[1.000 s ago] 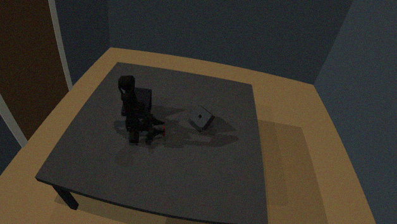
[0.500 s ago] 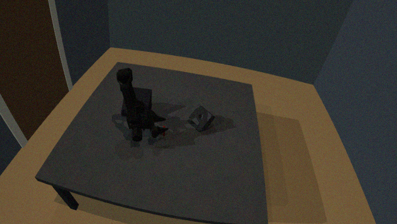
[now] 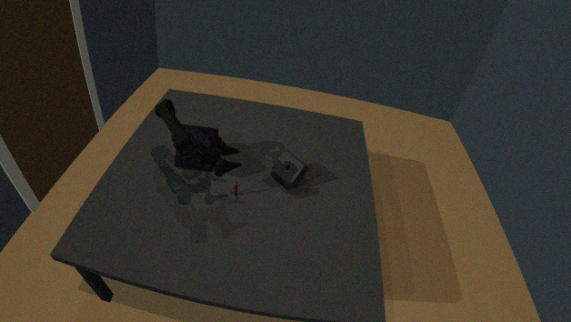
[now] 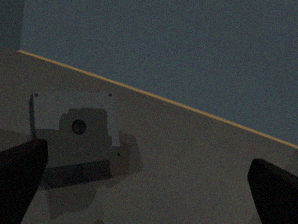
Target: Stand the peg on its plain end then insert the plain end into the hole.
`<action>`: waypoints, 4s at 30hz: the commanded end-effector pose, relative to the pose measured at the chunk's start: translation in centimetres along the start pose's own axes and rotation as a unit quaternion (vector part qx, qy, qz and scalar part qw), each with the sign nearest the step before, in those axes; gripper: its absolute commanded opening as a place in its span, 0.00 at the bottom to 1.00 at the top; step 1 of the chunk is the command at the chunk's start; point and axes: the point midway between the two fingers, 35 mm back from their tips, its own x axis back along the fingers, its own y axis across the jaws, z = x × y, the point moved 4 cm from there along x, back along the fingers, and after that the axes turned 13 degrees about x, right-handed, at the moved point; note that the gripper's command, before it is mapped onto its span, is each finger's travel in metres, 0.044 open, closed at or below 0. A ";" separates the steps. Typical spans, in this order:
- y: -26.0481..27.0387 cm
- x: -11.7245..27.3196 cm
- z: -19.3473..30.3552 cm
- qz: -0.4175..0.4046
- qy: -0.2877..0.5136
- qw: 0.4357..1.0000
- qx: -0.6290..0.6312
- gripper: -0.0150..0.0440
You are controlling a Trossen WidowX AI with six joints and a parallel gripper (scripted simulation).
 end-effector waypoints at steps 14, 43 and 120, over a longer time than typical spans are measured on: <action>-0.4 -0.1 -0.1 -0.027 0.048 0.993 -0.101 1.00; 1.3 -2.9 3.1 -0.232 0.370 0.856 -0.277 1.00; 2.6 -7.2 8.5 -0.223 0.637 0.737 -0.023 1.00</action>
